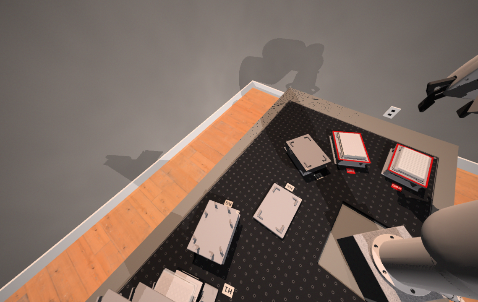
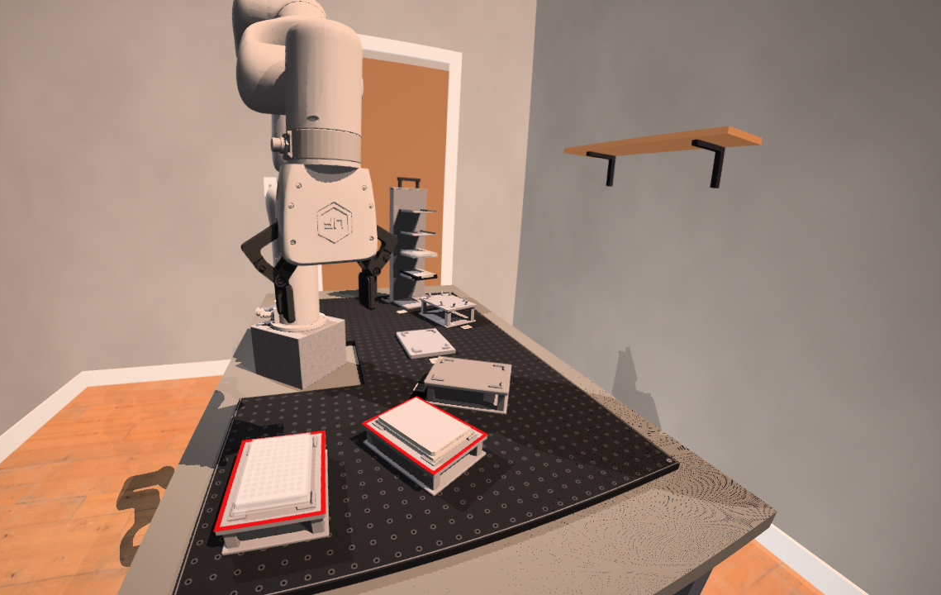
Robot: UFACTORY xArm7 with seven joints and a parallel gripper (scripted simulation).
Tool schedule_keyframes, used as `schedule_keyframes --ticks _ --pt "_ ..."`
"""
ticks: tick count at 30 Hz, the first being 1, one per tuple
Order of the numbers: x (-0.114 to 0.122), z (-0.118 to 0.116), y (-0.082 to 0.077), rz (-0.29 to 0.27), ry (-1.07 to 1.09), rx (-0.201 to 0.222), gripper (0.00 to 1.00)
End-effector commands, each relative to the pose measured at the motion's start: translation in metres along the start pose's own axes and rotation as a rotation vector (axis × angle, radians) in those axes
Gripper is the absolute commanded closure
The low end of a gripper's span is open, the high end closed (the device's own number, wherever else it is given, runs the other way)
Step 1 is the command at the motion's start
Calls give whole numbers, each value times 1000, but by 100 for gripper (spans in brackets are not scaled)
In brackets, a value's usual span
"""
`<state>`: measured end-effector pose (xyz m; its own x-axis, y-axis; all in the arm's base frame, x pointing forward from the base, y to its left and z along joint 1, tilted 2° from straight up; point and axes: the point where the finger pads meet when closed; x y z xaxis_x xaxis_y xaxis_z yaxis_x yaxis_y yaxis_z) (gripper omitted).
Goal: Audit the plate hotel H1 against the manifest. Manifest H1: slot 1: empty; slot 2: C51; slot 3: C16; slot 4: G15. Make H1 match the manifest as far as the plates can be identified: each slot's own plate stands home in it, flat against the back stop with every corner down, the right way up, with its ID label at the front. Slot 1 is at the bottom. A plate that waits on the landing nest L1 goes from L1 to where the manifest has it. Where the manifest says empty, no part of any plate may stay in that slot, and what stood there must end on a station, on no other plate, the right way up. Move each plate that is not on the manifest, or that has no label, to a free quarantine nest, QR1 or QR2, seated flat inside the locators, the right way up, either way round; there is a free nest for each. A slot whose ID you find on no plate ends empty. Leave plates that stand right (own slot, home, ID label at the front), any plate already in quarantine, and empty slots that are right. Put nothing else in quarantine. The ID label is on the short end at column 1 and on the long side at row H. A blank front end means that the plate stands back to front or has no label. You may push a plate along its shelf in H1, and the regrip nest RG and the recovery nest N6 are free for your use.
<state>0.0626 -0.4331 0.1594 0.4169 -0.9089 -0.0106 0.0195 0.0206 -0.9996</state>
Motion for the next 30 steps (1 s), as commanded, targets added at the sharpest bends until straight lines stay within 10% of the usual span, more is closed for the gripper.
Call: schedule_keyframes --ticks 1,30 --pt "10 18 -2 -4 -3 -1 0" --pt "30 141 -2 -4 -3 0 0"
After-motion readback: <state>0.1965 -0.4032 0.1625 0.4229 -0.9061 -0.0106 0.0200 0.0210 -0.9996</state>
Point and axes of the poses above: the point where the finger pads meet when closed, its own y axis out along the fingers, its own z axis across the jaws, x = y × z, and after that the axes turned 8 degrees about -y, right-handed
